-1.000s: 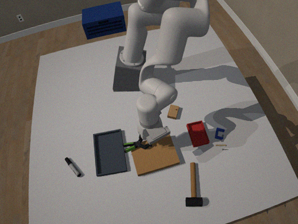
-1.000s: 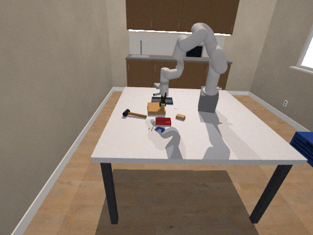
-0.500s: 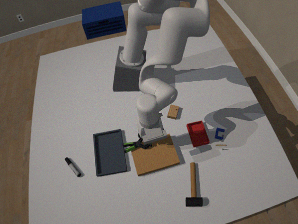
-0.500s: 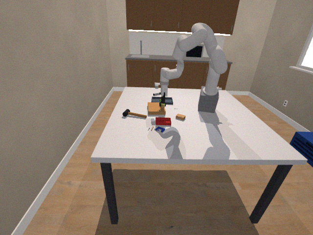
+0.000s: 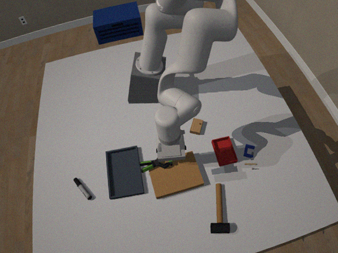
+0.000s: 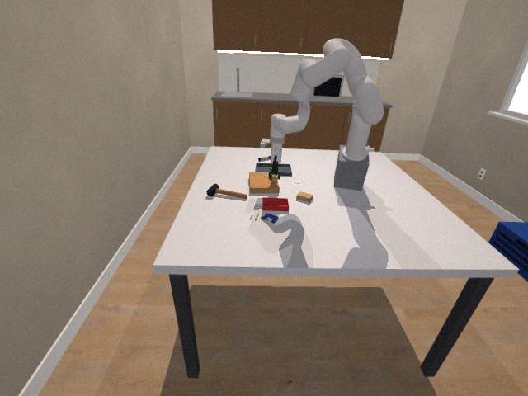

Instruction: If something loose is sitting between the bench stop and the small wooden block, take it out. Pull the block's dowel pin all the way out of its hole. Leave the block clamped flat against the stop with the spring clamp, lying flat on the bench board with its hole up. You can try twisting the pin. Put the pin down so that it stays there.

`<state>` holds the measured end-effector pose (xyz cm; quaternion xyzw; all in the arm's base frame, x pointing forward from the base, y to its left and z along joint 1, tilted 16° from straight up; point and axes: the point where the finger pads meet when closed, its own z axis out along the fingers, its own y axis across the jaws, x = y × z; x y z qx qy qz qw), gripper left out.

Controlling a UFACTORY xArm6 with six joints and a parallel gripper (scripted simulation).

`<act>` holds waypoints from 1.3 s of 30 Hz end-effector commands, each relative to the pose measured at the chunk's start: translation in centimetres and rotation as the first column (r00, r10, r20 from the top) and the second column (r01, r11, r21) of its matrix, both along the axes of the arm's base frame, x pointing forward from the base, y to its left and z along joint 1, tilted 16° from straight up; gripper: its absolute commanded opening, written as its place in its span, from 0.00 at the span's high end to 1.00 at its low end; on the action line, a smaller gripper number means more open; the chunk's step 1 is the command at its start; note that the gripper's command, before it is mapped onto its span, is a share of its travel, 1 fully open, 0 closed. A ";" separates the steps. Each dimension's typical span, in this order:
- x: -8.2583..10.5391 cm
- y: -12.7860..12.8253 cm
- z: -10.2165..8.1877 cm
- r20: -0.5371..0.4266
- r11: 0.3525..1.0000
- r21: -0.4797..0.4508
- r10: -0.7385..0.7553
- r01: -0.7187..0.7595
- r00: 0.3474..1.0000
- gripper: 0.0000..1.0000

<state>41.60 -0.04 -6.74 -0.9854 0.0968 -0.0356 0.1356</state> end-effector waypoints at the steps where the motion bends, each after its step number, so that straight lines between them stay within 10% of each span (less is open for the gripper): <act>1: 0.2 0.0 0.1 -0.035 0.995 0.003 -0.103 0.103 0.994 1.00; 39: 0.2 -0.1 0.2 -0.123 0.913 0.009 -0.404 0.408 0.907 1.00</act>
